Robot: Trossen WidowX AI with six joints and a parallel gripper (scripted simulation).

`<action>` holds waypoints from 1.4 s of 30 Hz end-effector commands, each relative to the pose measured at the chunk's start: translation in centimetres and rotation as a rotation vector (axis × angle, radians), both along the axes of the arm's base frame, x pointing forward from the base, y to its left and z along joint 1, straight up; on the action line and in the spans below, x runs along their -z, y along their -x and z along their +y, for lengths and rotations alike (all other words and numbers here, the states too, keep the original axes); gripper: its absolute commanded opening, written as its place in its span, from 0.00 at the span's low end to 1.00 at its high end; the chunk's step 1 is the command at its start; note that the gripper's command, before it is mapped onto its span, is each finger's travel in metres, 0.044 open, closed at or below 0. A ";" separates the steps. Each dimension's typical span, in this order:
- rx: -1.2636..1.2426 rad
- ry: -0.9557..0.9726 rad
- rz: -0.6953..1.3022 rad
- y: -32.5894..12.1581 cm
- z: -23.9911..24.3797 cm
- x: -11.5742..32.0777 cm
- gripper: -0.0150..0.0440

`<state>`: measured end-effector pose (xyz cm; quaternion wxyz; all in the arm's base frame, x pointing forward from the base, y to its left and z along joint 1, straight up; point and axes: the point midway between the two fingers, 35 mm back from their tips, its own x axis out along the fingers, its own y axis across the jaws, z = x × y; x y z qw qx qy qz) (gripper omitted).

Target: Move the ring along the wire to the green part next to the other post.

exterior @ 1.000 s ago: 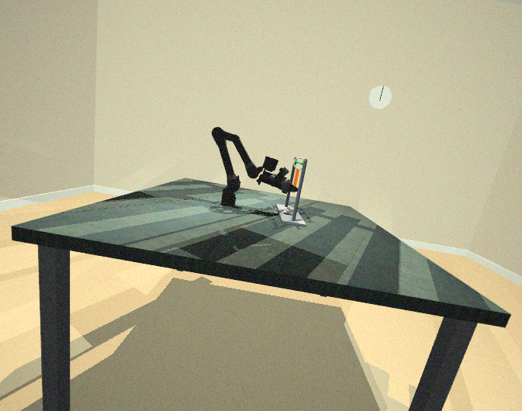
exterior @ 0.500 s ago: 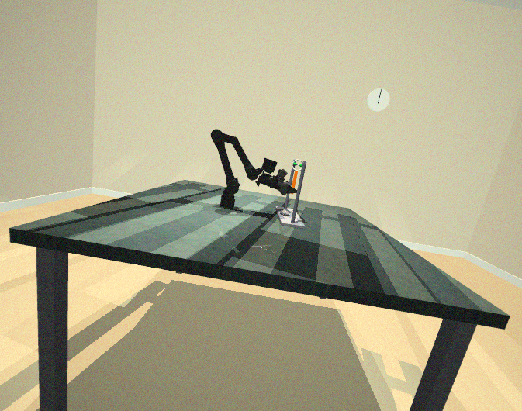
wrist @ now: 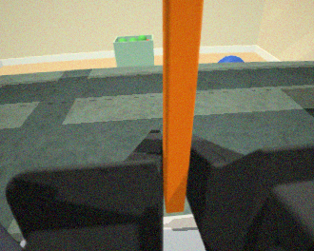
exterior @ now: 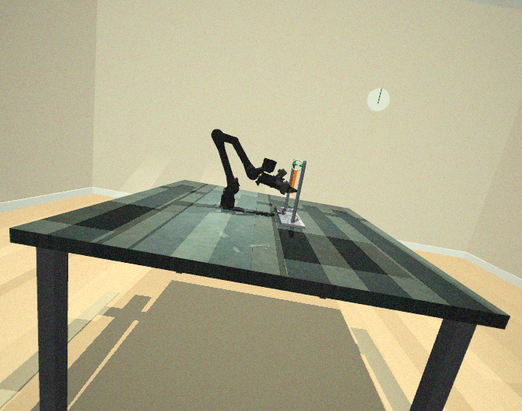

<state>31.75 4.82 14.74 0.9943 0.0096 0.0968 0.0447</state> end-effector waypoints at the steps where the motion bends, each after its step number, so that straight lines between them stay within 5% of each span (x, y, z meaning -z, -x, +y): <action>1: 0.006 0.002 -0.007 -0.1 0.2 -0.3 0.00; 42: 0.006 0.022 -0.004 0.1 4.1 -0.3 0.00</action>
